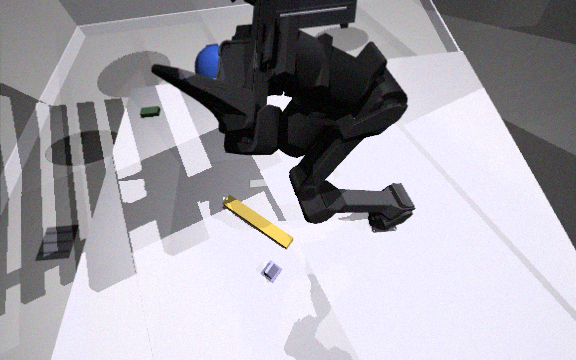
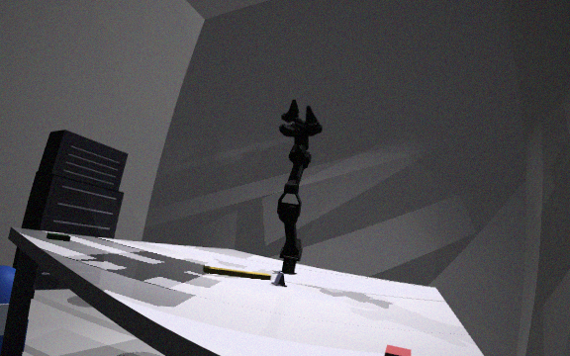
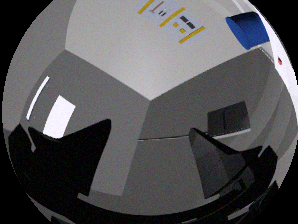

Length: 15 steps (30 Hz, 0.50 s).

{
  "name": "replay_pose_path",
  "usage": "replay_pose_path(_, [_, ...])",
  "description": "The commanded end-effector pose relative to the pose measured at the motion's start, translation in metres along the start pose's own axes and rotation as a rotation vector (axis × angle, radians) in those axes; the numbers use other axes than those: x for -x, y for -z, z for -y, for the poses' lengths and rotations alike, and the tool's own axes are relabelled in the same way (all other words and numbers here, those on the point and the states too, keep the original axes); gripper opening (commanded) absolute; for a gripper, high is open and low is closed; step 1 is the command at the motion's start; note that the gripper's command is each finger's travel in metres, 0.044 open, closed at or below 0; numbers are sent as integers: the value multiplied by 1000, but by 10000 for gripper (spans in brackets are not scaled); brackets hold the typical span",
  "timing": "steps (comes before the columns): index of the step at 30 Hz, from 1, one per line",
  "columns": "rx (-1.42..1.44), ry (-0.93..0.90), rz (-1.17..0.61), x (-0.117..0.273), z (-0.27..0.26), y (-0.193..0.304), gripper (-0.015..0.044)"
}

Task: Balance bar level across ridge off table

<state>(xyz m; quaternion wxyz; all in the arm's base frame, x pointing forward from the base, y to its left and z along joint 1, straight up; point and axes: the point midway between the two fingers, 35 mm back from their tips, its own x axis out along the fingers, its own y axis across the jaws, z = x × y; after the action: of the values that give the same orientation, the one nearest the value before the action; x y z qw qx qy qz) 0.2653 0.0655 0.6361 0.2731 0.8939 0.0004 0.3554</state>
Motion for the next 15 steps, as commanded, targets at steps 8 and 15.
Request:
replay_pose_path(8, [-110, -25, -147, 13, -10, 49, 315])
replay_pose_path(15, [-239, -54, -302, 33, -27, 96, 315])
